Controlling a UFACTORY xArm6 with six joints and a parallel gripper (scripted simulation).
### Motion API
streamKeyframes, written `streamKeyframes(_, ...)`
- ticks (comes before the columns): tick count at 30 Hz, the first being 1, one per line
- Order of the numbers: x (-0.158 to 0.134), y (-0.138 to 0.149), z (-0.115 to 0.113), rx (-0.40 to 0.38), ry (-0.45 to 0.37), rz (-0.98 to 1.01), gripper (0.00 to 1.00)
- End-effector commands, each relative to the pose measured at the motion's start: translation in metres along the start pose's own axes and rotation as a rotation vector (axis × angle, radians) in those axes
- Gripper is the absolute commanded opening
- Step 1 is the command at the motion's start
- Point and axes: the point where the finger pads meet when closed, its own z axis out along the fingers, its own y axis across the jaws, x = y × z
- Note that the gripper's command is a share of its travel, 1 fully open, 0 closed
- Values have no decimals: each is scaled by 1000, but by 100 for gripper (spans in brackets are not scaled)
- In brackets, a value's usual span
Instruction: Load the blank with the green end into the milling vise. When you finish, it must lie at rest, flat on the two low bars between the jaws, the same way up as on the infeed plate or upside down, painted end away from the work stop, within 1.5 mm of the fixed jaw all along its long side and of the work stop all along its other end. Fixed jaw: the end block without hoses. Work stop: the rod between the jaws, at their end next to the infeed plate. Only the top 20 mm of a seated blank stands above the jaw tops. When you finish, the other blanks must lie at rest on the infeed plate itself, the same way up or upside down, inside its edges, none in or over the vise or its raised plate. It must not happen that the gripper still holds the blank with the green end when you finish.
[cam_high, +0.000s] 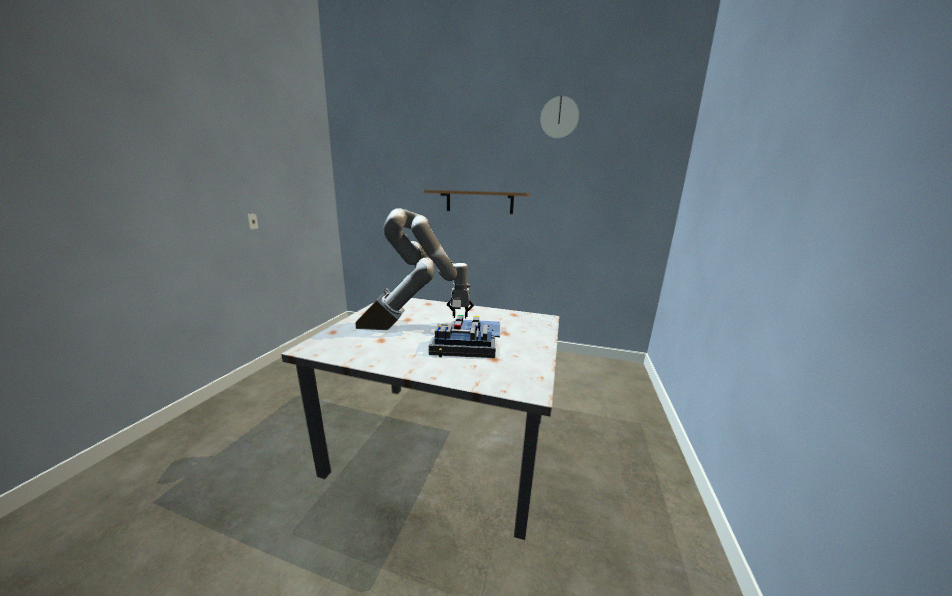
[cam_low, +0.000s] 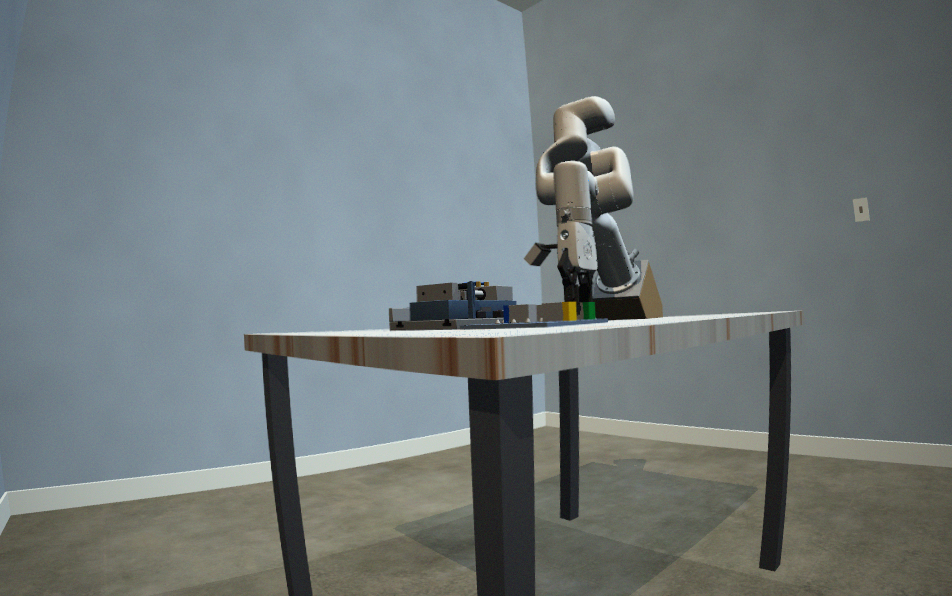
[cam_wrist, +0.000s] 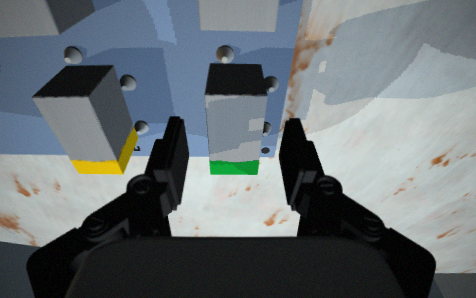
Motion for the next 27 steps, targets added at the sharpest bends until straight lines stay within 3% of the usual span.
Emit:
streamKeyframes(1,0,-1,1,2,-1,0,63)
streamKeyframes(27,0,-1,11,2,-1,0,63)
